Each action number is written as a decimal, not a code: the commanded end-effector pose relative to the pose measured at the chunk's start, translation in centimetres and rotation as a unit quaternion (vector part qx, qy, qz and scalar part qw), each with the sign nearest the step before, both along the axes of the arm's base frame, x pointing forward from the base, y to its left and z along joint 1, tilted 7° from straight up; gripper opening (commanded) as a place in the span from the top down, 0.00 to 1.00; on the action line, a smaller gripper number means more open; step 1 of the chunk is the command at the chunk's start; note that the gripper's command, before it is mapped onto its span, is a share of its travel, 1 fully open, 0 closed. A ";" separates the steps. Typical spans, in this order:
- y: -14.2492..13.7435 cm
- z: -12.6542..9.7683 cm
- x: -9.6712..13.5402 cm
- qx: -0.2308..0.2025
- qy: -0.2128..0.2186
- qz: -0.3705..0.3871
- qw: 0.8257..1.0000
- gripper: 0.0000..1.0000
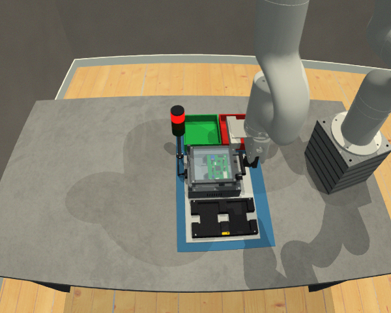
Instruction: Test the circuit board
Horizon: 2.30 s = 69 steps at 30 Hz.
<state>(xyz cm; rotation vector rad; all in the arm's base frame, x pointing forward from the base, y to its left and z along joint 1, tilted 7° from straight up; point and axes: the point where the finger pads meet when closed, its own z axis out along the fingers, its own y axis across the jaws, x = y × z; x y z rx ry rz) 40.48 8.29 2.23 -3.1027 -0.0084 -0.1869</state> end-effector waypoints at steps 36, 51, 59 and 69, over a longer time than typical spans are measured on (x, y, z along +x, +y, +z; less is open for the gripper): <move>0.3 -7.1 1.0 -0.001 -0.001 0.000 1.000 1.00; 0.3 -8.4 1.1 -0.001 -0.001 0.000 1.000 1.00; 0.3 -8.5 1.2 -0.001 -0.001 0.000 1.000 1.00; 0.3 -8.6 1.2 -0.001 -0.001 0.000 1.000 1.00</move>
